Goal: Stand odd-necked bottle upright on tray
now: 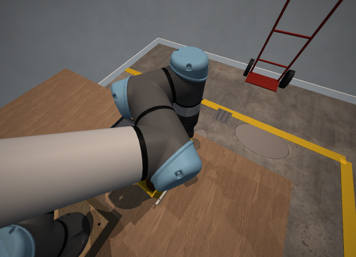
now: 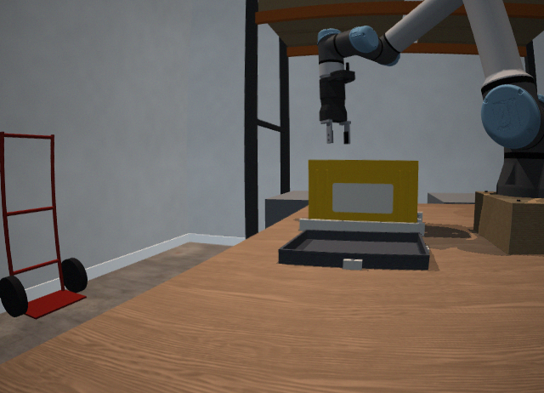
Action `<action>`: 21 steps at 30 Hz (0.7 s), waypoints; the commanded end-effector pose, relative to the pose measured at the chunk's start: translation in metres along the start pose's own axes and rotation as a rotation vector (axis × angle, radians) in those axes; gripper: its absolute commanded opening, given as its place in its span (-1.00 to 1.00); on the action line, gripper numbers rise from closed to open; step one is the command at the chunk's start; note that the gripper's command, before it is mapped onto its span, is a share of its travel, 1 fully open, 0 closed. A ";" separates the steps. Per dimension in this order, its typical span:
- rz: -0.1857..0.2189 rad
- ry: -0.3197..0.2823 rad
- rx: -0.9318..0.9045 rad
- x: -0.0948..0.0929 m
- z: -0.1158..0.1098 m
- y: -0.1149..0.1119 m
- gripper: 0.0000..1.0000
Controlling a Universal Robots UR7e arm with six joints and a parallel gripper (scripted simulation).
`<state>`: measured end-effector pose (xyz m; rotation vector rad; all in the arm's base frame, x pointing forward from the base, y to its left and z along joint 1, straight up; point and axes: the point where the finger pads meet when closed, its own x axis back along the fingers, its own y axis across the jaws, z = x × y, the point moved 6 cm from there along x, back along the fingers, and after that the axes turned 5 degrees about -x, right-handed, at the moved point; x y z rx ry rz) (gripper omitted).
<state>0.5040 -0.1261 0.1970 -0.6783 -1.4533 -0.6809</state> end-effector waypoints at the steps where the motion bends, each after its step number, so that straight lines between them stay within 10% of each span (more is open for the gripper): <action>1: -0.001 -0.001 0.000 -0.001 0.000 0.000 1.00; 21: 0.000 -0.001 0.000 -0.019 -0.001 0.000 1.00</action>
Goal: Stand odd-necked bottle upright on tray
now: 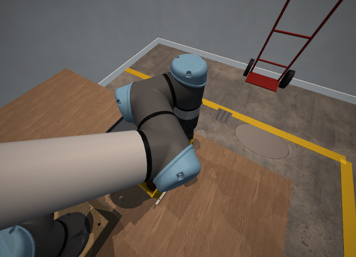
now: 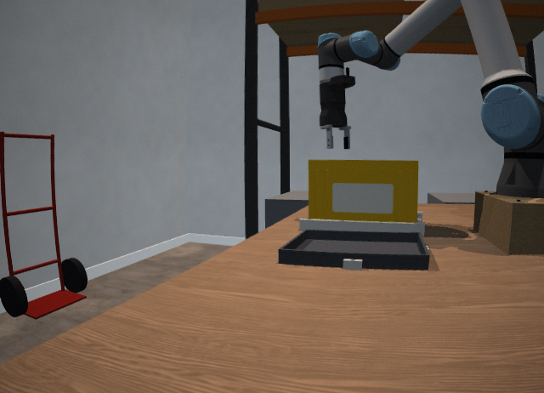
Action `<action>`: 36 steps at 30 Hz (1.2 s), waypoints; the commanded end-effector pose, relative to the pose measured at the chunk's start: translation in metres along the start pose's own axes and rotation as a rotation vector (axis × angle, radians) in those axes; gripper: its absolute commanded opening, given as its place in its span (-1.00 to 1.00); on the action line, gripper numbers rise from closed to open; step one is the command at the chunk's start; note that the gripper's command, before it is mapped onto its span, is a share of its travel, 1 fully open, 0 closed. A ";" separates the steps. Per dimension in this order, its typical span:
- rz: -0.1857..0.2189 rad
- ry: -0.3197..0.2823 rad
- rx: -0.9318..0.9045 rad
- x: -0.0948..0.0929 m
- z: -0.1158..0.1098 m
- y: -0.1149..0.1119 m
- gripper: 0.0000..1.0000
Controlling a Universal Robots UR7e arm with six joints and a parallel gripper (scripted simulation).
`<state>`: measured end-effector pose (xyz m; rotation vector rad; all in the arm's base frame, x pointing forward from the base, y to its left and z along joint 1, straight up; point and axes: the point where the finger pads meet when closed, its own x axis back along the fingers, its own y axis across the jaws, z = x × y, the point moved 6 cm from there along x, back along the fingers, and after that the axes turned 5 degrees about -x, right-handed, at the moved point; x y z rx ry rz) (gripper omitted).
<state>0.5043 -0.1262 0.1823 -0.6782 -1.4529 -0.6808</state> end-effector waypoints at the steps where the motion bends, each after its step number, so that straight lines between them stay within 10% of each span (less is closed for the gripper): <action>1: -0.001 -0.002 0.000 -0.006 0.000 0.000 1.00; 36: -0.001 -0.002 0.000 -0.027 -0.001 0.001 1.00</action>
